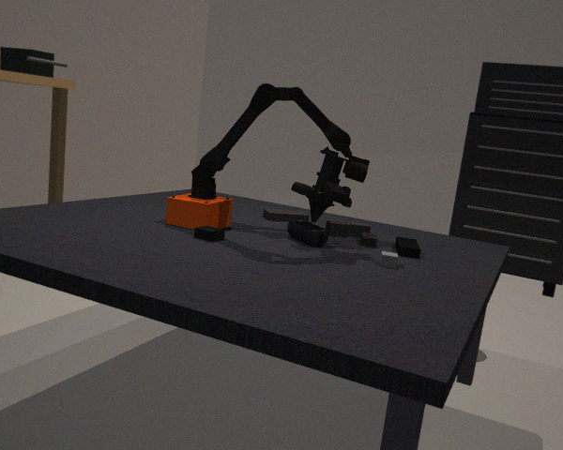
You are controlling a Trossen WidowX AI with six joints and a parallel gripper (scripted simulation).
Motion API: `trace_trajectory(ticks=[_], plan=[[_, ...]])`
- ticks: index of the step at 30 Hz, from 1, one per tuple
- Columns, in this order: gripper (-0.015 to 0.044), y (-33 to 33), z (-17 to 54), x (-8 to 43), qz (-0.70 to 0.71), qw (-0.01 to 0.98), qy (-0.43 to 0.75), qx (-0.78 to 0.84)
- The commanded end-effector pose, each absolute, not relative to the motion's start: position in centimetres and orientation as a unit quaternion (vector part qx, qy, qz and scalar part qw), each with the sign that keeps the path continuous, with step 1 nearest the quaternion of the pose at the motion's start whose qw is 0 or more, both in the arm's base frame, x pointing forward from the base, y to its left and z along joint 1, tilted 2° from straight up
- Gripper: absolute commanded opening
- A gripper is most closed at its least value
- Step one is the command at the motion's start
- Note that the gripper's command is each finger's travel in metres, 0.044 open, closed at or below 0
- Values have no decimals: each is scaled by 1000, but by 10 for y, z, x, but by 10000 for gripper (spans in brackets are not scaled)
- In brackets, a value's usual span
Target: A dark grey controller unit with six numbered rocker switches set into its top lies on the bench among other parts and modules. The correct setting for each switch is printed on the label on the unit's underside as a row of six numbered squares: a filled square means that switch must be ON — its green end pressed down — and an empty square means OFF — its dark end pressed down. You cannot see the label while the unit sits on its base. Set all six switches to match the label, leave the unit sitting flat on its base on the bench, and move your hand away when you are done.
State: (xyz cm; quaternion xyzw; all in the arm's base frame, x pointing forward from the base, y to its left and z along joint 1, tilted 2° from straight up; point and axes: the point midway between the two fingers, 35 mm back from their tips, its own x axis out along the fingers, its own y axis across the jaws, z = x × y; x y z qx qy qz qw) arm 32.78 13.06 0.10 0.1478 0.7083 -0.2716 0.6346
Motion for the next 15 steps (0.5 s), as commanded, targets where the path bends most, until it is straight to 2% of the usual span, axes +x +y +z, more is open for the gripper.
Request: trace_trajectory(ticks=[1, 15], plan=[[0, 99, 4, 336, -240, 640, 704, 194], [0, 0, 9, 334, -120, 705, 633, 297]])
